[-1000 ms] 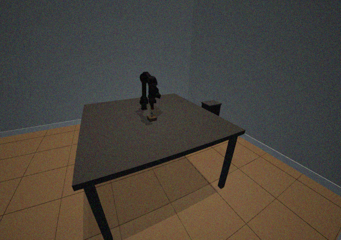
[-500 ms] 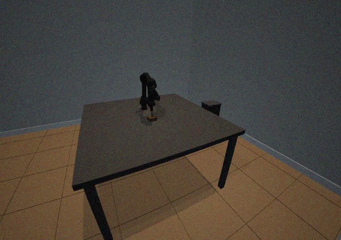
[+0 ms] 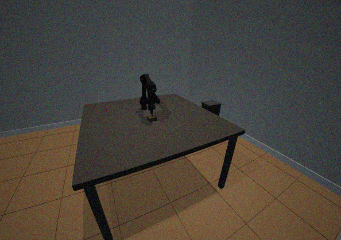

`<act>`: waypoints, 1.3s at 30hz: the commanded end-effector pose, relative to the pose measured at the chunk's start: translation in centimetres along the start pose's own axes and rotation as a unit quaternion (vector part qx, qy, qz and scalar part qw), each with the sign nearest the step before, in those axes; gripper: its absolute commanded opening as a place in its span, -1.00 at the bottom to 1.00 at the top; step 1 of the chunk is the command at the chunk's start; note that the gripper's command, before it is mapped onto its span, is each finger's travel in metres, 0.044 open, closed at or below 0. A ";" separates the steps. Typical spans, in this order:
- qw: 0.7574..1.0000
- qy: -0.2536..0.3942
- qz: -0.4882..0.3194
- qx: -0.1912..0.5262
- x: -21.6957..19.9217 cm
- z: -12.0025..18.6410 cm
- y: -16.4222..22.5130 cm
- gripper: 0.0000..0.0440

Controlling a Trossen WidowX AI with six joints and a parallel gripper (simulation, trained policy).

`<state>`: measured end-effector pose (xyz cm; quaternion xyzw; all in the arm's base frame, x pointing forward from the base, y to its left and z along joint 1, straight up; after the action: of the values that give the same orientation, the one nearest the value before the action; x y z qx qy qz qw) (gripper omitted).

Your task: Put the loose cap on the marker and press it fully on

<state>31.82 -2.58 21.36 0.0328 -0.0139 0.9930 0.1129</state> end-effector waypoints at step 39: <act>0.998 -0.027 0.050 0.014 0.2 -4.4 0.5 -0.56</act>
<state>31.62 -2.61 18.64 0.0310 -0.0149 0.9974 0.0636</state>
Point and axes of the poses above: the point midway between the two fingers, 35 mm back from their tips, its own z axis back along the fingers, its own x axis across the jaws, y = z × x, the point moved 9 cm from there along z, back along the fingers, and after that the axes turned 4 degrees about z, right-handed, at the moved point
